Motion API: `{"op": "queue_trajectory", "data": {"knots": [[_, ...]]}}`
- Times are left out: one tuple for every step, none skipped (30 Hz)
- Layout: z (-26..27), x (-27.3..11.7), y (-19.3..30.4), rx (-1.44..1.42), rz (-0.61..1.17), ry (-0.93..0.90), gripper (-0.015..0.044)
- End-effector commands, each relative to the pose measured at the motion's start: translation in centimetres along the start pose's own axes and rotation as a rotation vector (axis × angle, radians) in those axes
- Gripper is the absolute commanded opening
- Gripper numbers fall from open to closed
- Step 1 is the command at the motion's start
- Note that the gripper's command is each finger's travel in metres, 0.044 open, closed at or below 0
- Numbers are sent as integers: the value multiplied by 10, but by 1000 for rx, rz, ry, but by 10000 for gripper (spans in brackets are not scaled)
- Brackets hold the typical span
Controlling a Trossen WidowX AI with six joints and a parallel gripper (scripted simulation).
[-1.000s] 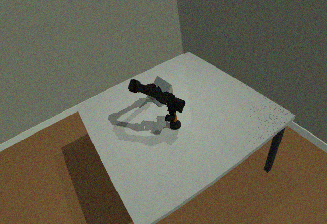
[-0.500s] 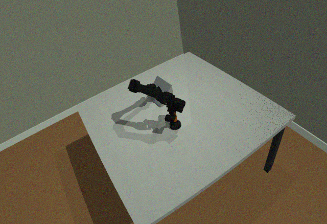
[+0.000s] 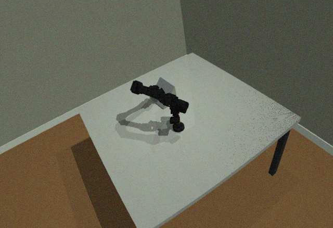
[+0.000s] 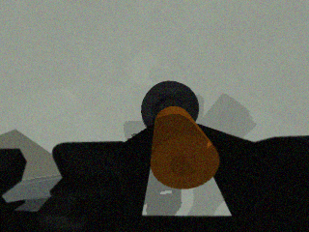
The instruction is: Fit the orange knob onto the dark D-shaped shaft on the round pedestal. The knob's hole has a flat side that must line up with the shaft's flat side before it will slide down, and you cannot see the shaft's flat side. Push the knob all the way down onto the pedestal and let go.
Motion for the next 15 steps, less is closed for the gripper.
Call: {"op": "queue_trajectory", "data": {"knots": [[0, 1, 0, -41, -1, 3, 0], [0, 1, -1, -41, -1, 3, 0], [0, 1, -1, -41, -1, 3, 0], [-1, 1, -1, -41, -1, 3, 0], [-1, 1, -1, -41, -1, 3, 0], [-1, 1, -1, -41, -1, 3, 0], [-1, 0, -1, -41, -1, 3, 0], [-1, 1, -1, -41, -1, 3, 0], [-1, 2, -1, -41, -1, 3, 0], [-1, 2, -1, -41, -1, 3, 0], [-1, 2, -1, -41, -1, 3, 0], [0, 3, -1, -41, -1, 3, 0], [0, 3, -1, -41, -1, 3, 0], [0, 2, -1, -41, -1, 3, 0], [0, 2, -1, -41, -1, 3, 0]]}}
Point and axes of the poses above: the point midway between the two fingers, 35 mm back from their tips, its own x axis out along the fingers, its own z axis across the jaws, y = z × x, the point moved 1 cm from there along -x, back along the fingers, and after that the axes turned 8 degrees about x, right-handed, at the moved point
